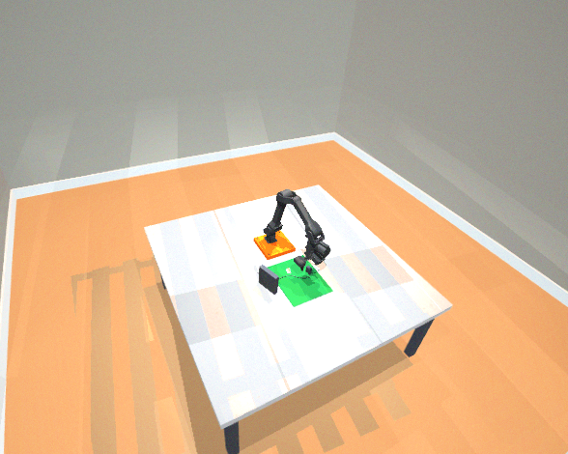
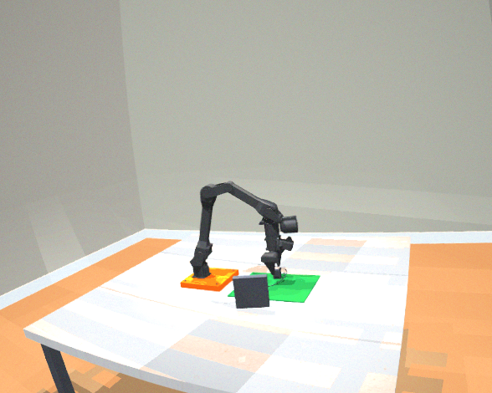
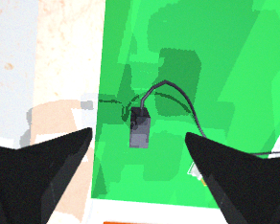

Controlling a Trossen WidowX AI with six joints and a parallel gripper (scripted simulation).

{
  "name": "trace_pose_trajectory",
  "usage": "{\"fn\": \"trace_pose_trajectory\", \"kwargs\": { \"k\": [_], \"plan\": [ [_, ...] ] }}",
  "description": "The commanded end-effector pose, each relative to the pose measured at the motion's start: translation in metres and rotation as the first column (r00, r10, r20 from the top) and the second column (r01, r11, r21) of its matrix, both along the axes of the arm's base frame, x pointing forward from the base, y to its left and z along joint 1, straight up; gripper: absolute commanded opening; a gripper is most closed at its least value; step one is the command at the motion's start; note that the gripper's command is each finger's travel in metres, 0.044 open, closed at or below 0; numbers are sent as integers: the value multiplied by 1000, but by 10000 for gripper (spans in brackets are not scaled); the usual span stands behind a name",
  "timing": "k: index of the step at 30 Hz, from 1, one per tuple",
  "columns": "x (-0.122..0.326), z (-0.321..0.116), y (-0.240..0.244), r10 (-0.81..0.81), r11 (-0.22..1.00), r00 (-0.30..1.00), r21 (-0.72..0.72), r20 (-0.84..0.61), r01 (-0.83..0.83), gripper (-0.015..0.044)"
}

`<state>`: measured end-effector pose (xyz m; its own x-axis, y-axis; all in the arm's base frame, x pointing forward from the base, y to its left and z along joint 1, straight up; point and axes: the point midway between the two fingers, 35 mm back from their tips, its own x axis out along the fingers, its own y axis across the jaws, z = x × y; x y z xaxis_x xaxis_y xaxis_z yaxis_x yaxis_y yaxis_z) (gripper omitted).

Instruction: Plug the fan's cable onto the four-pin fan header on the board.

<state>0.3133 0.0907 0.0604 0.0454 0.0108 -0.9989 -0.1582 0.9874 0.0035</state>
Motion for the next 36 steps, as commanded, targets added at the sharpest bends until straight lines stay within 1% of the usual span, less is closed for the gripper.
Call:
{"fn": "trace_pose_trajectory", "kwargs": {
  "k": [1, 10, 18, 34, 35, 36],
  "plan": [
    [-3, -10, 0, 1, 1000, 1000, 3, -12, -1, 440],
    [-3, -24, 0, 2, 1000, 1000, 3, -12, -1, 440],
    [-3, -25, 0, 2, 1000, 1000, 3, -12, -1, 440],
    [-1, -23, 0, 2, 1000, 1000, -2, -5, -2, 20],
    [-1, -23, 0, 2, 1000, 1000, -2, -5, -2, 0],
    [-1, -23, 0, 2, 1000, 1000, -2, -5, -2, 0]
  ]
}}
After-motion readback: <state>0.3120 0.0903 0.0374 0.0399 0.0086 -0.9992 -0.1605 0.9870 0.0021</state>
